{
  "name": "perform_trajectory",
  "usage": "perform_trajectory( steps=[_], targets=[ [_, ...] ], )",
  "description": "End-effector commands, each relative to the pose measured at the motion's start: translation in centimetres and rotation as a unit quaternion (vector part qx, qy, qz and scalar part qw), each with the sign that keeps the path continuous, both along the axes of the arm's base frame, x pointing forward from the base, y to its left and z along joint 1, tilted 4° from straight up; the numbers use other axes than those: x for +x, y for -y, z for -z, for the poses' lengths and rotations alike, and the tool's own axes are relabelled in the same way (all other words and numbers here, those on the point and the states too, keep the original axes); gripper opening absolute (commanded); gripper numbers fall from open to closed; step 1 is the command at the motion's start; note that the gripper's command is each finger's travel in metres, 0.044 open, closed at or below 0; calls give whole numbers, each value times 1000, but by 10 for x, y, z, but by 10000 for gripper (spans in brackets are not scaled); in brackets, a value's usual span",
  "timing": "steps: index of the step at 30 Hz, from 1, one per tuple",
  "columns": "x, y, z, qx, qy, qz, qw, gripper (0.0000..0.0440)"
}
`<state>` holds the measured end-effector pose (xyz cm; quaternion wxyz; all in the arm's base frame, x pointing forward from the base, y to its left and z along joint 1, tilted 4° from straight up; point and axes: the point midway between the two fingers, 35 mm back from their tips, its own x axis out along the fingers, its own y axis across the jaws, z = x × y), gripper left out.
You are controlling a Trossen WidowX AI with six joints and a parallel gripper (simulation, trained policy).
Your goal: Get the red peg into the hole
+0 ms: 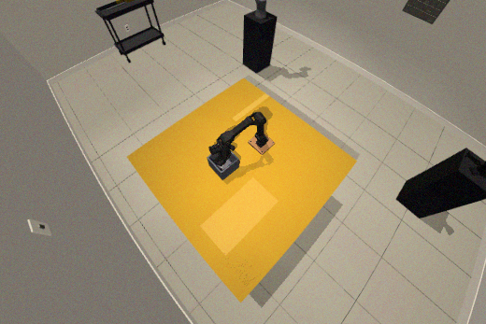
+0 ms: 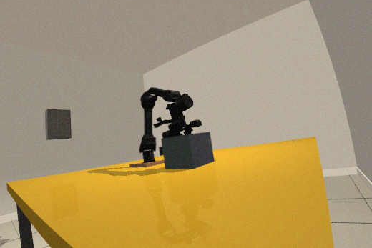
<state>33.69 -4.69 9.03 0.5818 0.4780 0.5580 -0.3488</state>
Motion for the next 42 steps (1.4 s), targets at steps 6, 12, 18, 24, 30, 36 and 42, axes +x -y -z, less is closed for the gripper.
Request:
perform_trajectory(
  steps=[6,12,18,24,30,36,42],
  targets=[
    [0,-1,19,-1,-19,-21,1000,103],
    [2,0,17,14,-27,-21,999,139],
    [9,6,5,30,-17,-18,999,131],
    [17,9,-9,47,0,-18,999,130],
    [25,11,-26,71,25,-20,997,140],
    [32,11,-40,100,48,-21,994,184],
    [38,13,-47,123,61,-20,990,221]
  ],
)
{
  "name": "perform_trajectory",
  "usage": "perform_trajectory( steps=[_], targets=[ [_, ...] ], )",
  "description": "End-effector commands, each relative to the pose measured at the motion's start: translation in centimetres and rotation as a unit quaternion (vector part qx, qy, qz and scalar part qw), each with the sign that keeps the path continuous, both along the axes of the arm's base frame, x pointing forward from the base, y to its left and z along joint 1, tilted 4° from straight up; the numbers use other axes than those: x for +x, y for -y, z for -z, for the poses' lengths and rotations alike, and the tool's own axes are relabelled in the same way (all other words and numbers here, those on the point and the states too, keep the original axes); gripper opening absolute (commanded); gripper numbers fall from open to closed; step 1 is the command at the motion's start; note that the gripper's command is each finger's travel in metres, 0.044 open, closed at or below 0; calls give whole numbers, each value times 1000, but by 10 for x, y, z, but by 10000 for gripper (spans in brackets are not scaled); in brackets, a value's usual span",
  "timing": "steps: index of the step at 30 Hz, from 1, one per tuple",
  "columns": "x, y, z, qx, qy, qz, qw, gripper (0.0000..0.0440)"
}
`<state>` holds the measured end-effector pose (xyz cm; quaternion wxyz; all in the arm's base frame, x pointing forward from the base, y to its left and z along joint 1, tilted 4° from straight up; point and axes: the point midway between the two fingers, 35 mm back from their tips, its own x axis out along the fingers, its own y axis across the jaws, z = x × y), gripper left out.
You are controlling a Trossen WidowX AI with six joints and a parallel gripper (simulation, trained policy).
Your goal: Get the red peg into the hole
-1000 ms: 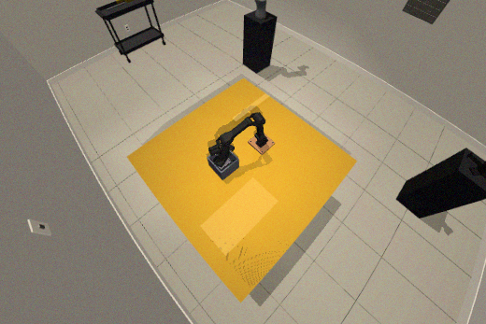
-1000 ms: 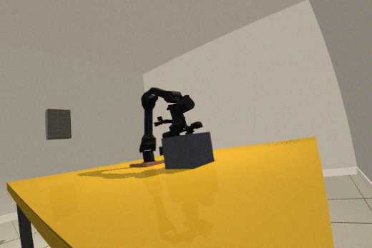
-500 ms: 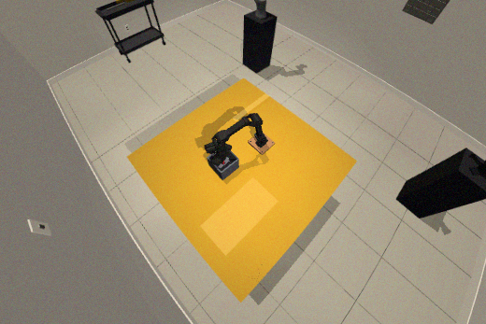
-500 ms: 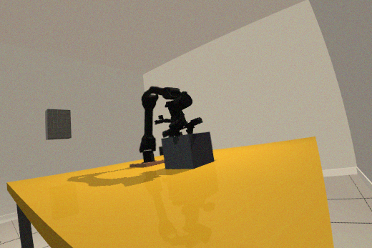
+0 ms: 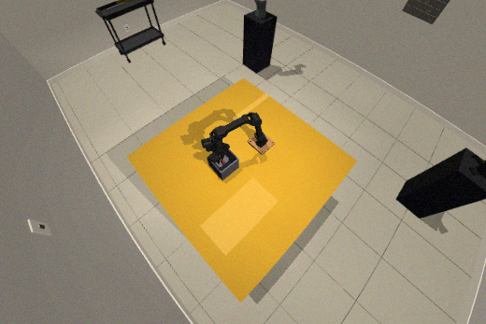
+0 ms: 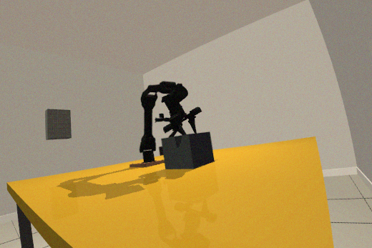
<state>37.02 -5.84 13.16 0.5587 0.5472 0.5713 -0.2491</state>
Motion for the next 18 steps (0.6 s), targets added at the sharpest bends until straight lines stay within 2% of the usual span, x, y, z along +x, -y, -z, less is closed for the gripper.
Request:
perform_trajectory(
  steps=[1,18],
  targets=[
    [5,2,-6,14,11,-2,1000,225],
    [22,16,-12,29,46,-21,998,206]
  ],
)
